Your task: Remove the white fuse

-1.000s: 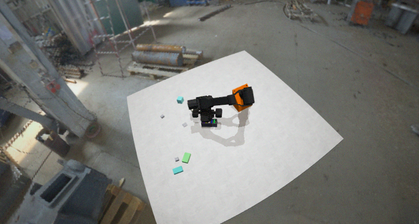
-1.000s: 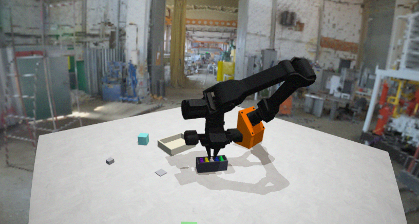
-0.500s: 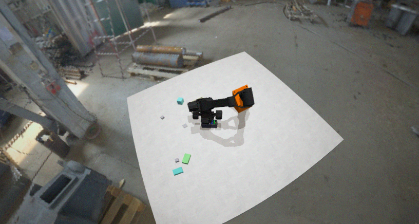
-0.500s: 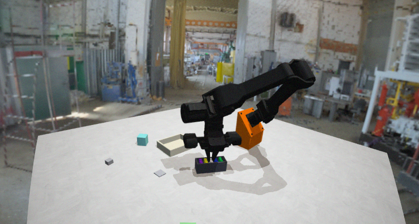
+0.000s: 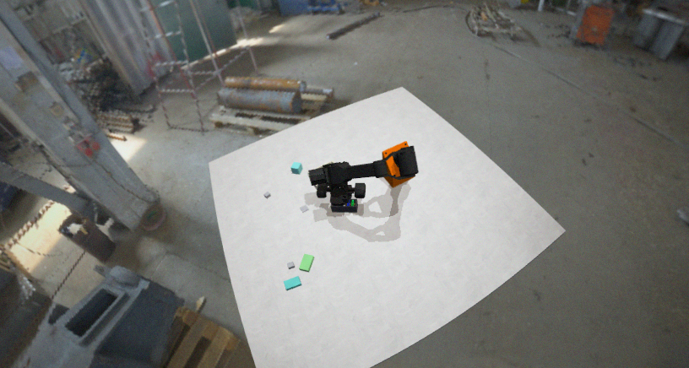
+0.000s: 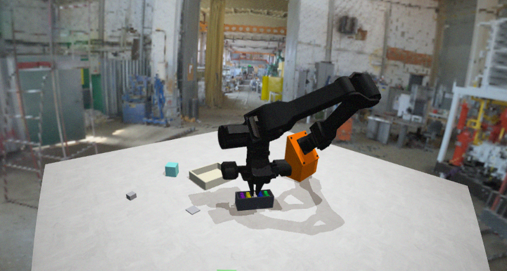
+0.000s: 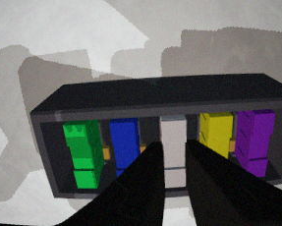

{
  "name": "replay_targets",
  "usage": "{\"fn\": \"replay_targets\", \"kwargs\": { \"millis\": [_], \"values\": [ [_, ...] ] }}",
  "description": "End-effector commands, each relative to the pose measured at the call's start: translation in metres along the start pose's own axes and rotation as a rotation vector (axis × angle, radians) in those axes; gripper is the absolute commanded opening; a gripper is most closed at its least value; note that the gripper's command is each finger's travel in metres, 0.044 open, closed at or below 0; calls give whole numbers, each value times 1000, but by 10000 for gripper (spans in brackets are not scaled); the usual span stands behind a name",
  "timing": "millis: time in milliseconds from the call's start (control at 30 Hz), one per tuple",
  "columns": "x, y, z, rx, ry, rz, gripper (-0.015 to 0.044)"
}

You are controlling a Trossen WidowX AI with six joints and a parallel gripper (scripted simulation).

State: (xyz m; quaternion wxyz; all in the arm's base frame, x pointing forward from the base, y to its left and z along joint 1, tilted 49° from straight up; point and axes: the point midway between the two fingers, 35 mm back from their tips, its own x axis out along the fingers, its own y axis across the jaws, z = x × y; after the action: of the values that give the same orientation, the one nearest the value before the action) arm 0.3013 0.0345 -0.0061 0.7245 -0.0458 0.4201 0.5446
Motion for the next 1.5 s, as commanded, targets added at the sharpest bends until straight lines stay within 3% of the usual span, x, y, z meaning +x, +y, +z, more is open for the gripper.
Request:
{"fn": "replay_targets", "kwargs": {
  "millis": [0,1467],
  "values": [
    [-2,0,0,-3,1,0,0],
    [-23,-1,0,-1,1,0,0]
  ]
}}
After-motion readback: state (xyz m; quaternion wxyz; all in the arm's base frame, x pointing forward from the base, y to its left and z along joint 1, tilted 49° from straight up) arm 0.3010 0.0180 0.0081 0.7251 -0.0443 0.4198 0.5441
